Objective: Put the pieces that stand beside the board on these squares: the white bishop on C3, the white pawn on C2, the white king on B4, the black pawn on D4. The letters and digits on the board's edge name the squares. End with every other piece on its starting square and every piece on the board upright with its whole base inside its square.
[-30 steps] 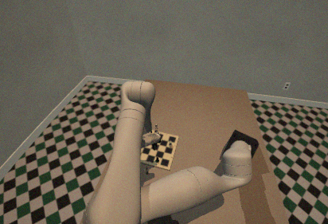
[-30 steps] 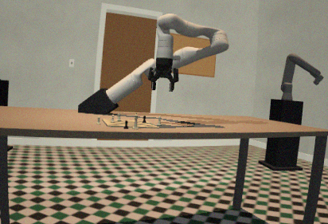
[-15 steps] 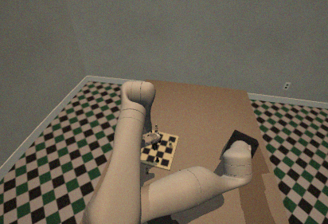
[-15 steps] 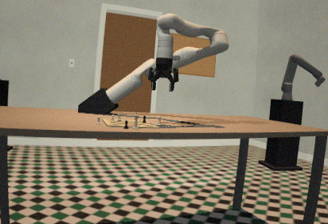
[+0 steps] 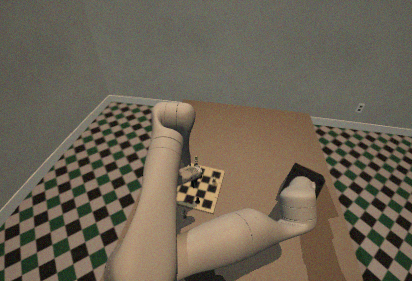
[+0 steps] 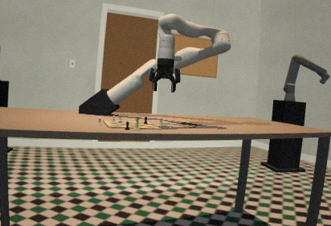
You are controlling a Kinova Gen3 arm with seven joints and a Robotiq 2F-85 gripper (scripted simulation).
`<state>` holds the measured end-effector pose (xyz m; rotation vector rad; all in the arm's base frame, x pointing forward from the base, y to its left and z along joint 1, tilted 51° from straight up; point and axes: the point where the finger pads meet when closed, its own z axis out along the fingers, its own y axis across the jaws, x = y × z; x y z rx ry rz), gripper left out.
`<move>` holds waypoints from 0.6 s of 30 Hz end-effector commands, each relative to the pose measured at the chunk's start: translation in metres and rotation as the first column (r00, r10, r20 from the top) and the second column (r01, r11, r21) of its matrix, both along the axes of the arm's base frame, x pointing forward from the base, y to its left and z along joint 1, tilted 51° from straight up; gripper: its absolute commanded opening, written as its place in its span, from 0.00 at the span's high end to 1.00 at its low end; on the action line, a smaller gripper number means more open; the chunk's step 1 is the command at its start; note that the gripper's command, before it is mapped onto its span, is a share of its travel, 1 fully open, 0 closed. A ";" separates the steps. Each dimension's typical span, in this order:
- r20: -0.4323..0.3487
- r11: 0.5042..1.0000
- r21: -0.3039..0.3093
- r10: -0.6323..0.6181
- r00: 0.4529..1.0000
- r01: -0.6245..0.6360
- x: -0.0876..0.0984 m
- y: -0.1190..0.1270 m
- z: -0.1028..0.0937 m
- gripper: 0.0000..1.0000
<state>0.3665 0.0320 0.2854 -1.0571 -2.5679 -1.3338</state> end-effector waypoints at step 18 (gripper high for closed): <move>0.126 0.993 -0.049 0.109 0.986 -0.104 0.001 0.001 -0.002 0.00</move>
